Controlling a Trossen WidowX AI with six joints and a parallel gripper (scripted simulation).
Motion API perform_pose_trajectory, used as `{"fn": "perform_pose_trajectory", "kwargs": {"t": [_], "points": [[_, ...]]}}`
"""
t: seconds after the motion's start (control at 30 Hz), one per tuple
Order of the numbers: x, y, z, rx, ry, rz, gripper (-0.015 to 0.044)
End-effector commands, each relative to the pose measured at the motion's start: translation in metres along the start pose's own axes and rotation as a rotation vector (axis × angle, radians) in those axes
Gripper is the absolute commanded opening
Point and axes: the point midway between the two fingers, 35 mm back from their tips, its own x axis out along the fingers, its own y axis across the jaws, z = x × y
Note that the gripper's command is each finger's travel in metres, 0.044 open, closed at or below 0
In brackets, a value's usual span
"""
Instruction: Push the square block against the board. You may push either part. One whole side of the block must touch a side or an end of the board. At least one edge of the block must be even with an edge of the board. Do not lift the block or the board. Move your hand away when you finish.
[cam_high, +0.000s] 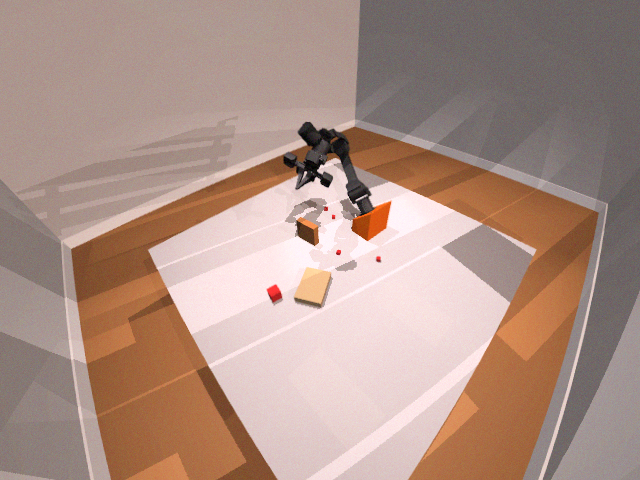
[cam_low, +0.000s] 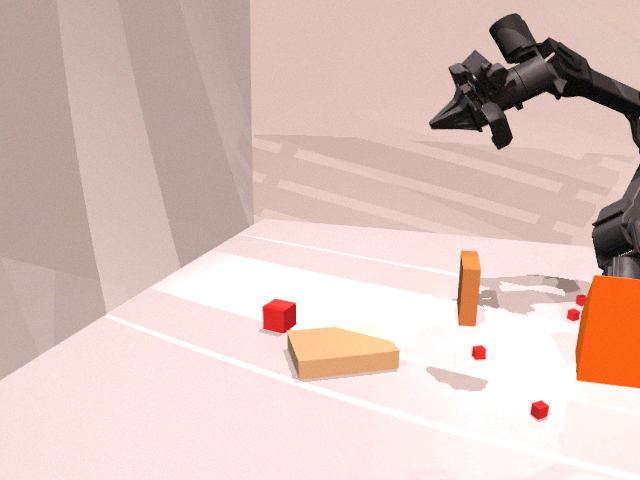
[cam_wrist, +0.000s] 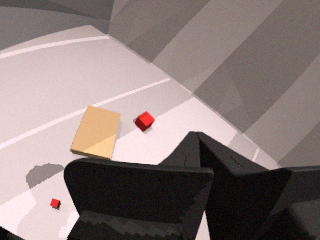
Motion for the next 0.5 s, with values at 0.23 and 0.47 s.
{"fn": "perform_pose_trajectory", "kwargs": {"t": [0.23,0.47], "points": [[0.023,0.025,-0.065,0.174,0.325,0.122,0.0],[0.026,0.039,-0.105,0.282,0.536,0.168,0.0]]}}
